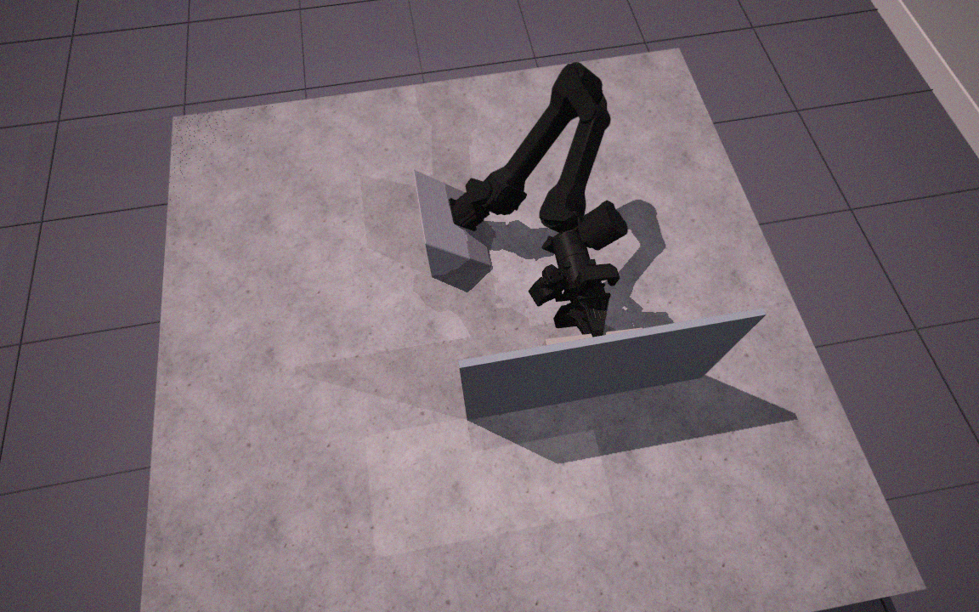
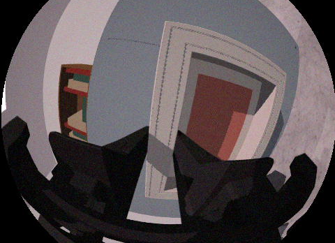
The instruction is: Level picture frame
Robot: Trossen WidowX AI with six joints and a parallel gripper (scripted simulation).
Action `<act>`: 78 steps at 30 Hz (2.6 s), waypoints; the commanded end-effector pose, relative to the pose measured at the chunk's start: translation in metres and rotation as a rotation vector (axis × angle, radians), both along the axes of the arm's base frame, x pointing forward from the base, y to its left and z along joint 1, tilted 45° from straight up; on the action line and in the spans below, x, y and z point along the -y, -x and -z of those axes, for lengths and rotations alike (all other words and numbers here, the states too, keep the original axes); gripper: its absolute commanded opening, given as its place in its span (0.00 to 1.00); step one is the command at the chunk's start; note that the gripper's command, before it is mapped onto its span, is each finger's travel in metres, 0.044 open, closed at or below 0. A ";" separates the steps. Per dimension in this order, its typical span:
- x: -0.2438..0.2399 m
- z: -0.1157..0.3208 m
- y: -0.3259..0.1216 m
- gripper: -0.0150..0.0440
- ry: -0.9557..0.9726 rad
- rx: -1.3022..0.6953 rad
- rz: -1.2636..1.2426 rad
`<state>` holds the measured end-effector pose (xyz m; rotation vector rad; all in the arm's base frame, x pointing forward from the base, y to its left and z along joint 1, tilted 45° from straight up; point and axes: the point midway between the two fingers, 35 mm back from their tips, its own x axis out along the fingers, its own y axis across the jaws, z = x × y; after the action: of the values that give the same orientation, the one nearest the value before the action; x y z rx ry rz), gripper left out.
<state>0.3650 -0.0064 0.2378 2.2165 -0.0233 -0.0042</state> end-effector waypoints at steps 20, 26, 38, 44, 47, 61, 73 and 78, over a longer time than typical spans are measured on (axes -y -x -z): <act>0.002 -0.004 0.000 0.25 -0.004 0.011 0.007; 0.003 -0.004 0.000 0.25 -0.004 0.011 0.007; 0.003 -0.003 0.000 0.25 -0.004 0.011 0.007; 0.003 -0.003 0.000 0.25 -0.003 0.011 0.007; 0.004 -0.003 0.000 0.25 -0.003 0.011 0.007; 0.008 0.000 0.000 0.25 -0.003 0.010 0.007; 0.008 0.001 0.000 0.25 -0.003 0.010 0.007; 0.008 0.001 0.000 0.25 -0.003 0.010 0.007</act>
<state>0.3652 -0.0132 0.2357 2.2162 -0.0278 0.0002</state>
